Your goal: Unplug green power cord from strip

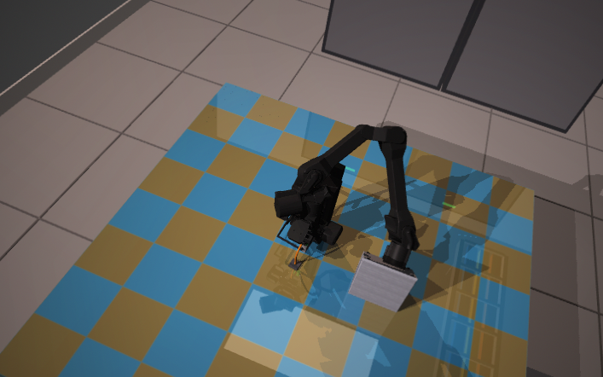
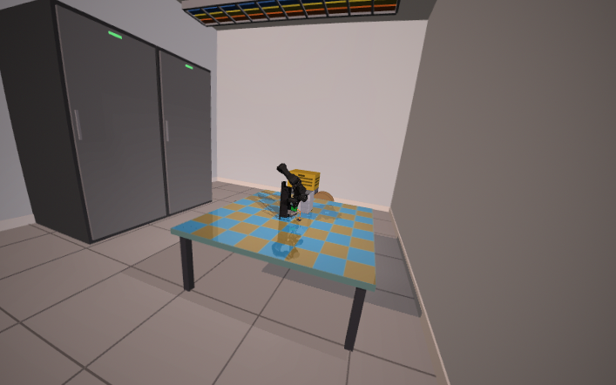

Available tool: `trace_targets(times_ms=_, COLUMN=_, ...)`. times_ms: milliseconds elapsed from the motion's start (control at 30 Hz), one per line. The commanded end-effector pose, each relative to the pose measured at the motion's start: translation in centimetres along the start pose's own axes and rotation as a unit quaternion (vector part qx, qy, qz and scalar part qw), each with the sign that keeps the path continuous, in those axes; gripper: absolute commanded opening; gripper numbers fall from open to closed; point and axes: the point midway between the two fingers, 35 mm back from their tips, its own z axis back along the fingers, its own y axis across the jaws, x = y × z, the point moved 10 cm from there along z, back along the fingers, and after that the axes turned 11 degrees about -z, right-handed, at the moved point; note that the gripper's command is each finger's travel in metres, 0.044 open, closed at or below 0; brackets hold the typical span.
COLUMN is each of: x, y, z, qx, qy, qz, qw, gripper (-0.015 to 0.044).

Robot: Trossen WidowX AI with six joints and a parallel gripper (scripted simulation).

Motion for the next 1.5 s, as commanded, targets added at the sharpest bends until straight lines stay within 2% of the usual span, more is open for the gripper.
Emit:
trace_targets(times_ms=0, x=2.0, y=0.1, z=0.9, qx=0.003, qy=-0.033, qz=-0.005, qw=0.999, gripper=0.0000)
trace_targets(times_ms=467, x=4.2, y=0.5, z=1.5, qx=0.003, qy=-0.033, qz=-0.004, qw=0.999, gripper=0.0000)
trace_targets(times_ms=667, x=3.2, y=0.3, z=0.8, qx=0.009, qy=-0.029, qz=-0.008, qw=1.000, gripper=0.0157)
trace_targets(times_ms=1467, x=2.2, y=0.3, z=1.7, qx=0.002, qy=-0.030, qz=-0.003, qw=1.000, gripper=0.0160)
